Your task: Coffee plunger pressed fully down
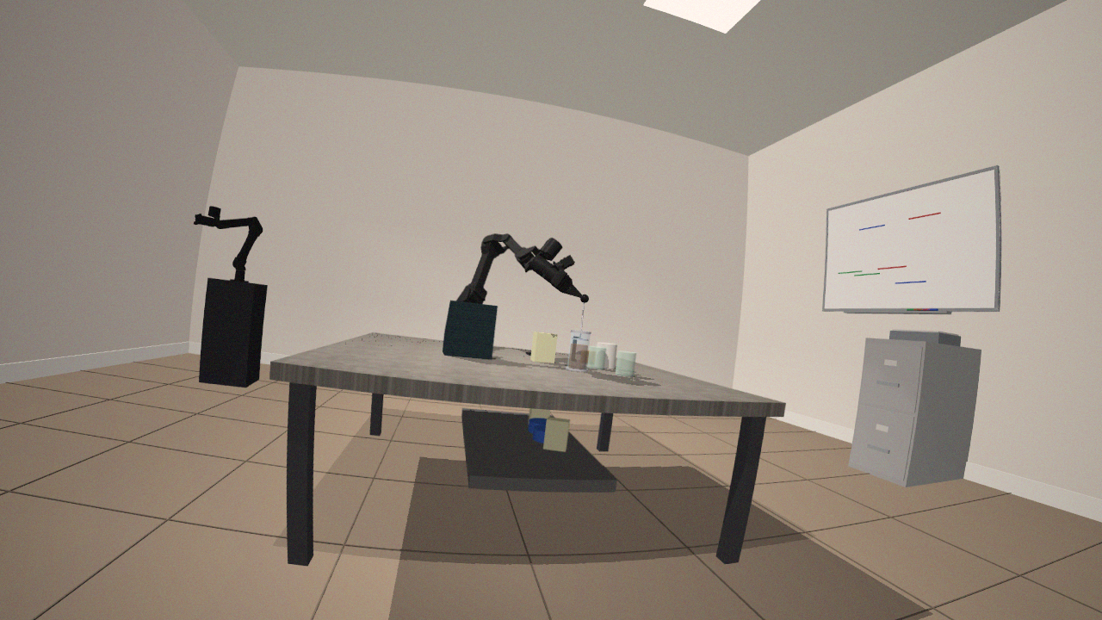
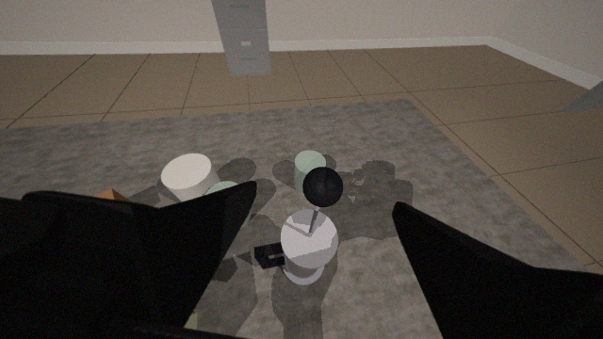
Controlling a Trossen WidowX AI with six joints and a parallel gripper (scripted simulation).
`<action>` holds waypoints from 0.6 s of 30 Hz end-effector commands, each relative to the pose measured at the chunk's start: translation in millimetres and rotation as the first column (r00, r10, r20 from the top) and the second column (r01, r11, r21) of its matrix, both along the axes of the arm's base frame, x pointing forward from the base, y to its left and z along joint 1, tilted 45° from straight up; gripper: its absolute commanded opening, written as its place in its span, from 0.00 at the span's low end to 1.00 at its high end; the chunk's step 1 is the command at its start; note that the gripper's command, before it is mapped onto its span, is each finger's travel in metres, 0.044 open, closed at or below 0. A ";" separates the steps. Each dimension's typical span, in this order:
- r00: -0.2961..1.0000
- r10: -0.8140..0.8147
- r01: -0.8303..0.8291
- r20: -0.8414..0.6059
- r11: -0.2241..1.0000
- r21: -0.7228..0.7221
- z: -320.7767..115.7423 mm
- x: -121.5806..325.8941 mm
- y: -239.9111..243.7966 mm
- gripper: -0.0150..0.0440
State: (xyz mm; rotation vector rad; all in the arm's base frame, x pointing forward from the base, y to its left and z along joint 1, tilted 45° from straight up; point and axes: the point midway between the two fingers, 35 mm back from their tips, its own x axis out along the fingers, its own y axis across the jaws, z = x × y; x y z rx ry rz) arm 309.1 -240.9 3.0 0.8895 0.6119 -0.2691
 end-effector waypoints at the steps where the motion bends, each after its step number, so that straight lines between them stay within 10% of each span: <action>1: 1.000 -0.006 0.006 0.004 1.000 -0.007 -1.0 6.6 -3.1 1.00; 12: 1.000 -0.006 0.006 0.006 1.000 -0.006 -9.9 18.5 -2.1 1.00; 18: 1.000 -0.006 0.006 0.006 1.000 -0.006 -9.9 18.5 -2.1 0.73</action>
